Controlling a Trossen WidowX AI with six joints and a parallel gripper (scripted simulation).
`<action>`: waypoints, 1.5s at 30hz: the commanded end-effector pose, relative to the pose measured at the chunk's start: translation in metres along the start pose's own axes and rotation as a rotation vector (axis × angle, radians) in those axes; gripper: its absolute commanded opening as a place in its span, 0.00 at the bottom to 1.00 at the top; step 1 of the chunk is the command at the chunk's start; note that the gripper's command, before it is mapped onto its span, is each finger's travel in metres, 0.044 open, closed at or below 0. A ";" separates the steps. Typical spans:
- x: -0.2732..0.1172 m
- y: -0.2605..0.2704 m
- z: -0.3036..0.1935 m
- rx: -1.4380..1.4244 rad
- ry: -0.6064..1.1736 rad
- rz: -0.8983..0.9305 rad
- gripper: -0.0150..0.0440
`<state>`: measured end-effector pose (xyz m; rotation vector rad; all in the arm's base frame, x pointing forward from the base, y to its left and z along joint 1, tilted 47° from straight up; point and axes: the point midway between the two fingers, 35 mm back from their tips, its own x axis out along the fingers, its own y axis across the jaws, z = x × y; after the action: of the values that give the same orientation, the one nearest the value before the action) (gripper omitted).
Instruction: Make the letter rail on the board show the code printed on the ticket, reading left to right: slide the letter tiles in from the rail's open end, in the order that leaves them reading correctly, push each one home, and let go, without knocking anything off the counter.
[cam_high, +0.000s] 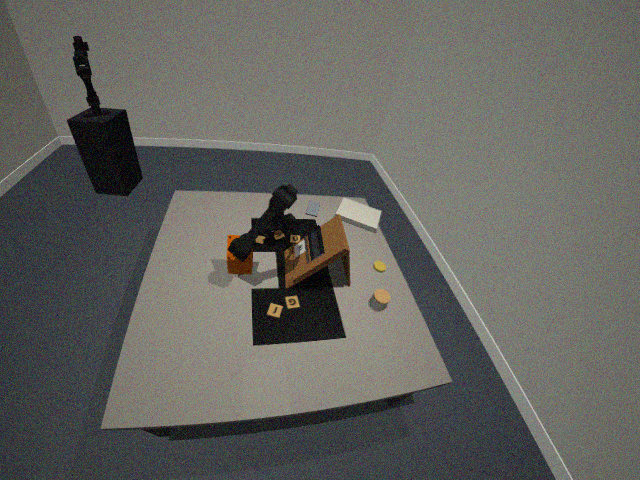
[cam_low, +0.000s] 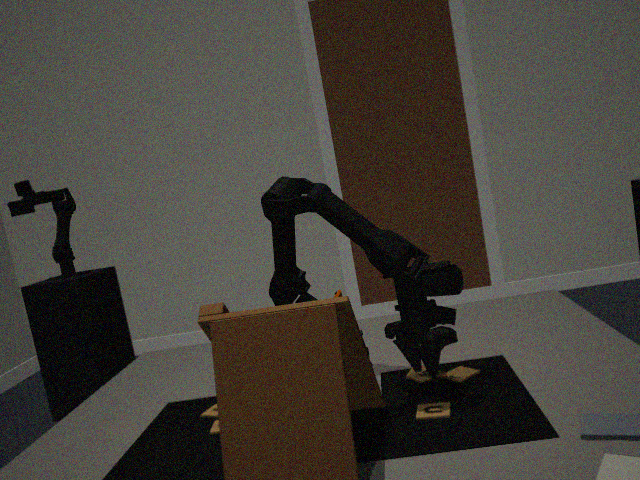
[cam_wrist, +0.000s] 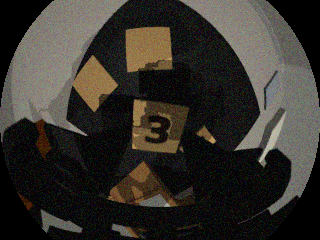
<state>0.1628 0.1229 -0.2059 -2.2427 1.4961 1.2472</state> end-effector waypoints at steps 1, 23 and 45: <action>-0.004 -0.011 -0.002 0.103 0.006 -0.053 0.25; -0.030 -0.069 -0.016 0.744 -0.035 -0.354 0.25; -0.070 -0.114 -0.040 1.404 -0.205 -0.632 0.25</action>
<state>0.2632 0.1990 -0.1699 -1.3799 0.9331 0.1052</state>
